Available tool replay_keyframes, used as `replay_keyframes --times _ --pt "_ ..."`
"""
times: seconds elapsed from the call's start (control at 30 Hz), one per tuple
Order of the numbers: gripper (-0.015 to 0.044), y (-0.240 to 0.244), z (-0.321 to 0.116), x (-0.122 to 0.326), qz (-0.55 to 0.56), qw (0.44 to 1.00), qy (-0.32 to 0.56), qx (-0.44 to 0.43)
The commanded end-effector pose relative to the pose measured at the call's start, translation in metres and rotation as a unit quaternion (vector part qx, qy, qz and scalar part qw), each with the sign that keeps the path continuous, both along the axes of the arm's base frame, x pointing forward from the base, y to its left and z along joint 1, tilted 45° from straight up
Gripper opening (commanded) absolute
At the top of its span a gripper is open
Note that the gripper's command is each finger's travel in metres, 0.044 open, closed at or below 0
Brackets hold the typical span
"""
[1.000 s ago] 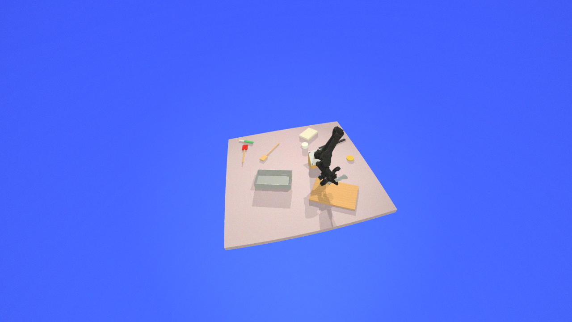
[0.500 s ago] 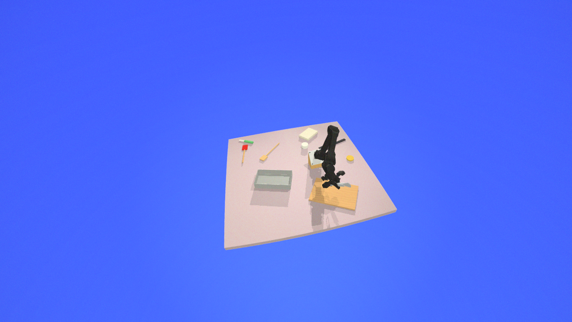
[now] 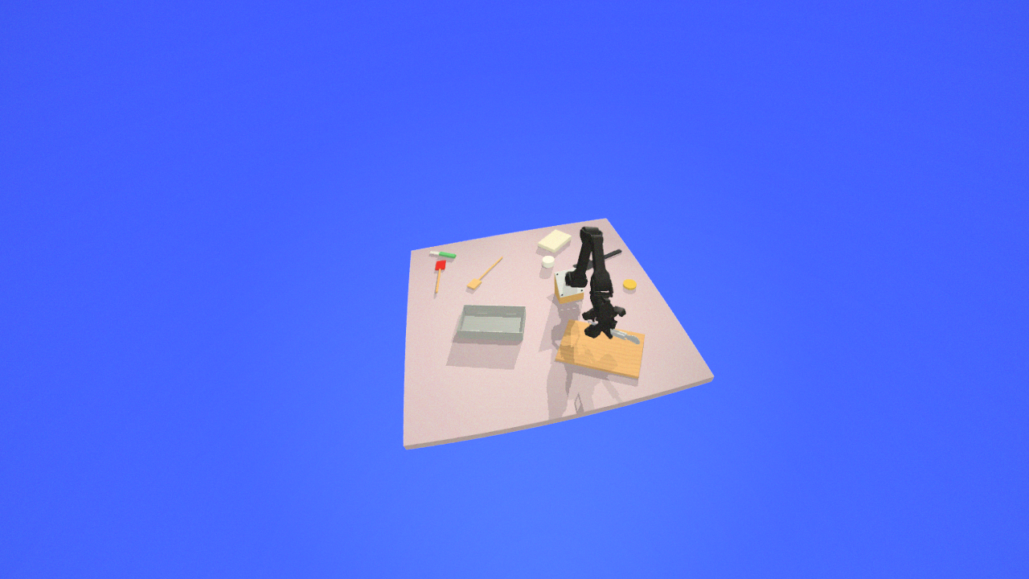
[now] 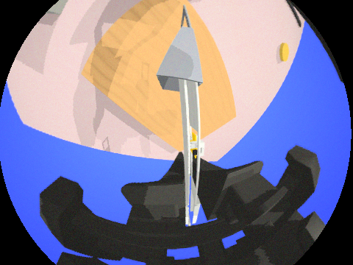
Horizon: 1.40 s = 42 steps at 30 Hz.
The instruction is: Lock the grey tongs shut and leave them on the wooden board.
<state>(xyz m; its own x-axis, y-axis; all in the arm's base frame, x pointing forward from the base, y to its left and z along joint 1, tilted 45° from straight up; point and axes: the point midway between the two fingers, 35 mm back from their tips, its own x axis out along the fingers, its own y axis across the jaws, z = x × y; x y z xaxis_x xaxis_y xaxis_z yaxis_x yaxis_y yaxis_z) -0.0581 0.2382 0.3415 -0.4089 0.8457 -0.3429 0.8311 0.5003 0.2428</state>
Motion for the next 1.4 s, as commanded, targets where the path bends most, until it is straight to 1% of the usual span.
replay_keyframes --times 0.0,0.3,0.6,0.93,1.37 --pt "-0.0150 -0.006 0.002 -0.002 -0.003 0.999 -0.034 -0.015" --pt "-0.0150 -0.027 -0.006 -0.001 -0.004 0.988 -0.137 -0.074" --pt "-0.0150 -0.051 -0.009 0.009 0.008 0.961 -0.251 -0.119" --pt "-0.0150 -0.051 -0.010 0.008 0.009 0.960 -0.254 -0.120" --pt "-0.0150 -0.034 -0.022 0.004 0.009 0.960 -0.254 -0.120"
